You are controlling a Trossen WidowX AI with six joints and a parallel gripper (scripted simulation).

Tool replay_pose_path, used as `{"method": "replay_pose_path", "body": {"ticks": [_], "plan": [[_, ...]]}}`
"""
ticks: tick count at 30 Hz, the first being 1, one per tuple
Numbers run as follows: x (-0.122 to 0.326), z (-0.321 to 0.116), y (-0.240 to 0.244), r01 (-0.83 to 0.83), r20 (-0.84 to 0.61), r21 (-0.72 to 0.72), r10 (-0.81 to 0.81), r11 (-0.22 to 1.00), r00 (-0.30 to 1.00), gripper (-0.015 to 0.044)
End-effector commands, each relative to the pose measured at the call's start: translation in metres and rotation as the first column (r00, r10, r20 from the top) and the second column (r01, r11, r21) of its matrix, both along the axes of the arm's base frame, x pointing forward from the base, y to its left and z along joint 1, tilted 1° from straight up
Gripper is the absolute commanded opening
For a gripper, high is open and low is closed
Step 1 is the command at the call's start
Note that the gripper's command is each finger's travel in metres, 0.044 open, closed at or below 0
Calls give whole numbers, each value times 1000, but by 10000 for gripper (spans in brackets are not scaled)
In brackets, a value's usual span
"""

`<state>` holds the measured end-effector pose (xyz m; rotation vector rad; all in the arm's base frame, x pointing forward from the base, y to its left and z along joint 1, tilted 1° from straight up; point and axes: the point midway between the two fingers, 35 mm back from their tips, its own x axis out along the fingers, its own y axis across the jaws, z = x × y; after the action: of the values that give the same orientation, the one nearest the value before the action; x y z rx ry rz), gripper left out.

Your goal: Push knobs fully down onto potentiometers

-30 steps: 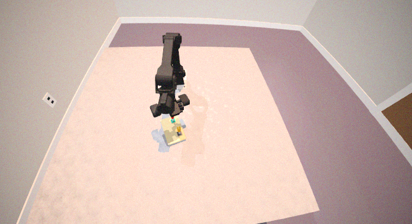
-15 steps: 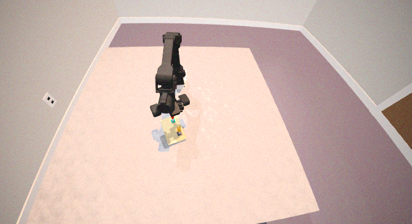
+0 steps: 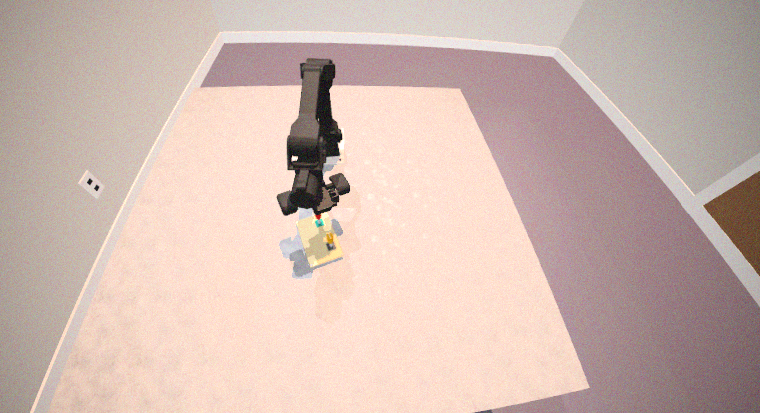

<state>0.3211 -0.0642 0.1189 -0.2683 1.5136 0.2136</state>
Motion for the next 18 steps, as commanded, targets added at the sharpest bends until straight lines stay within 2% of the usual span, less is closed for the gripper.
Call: {"method": "replay_pose_path", "body": {"ticks": [1,18], "plan": [[2,-15,0,1,-18,8,-1,1000,1000,0],[2,-23,0,1,-18,8,-1,1000,1000,0]]}}
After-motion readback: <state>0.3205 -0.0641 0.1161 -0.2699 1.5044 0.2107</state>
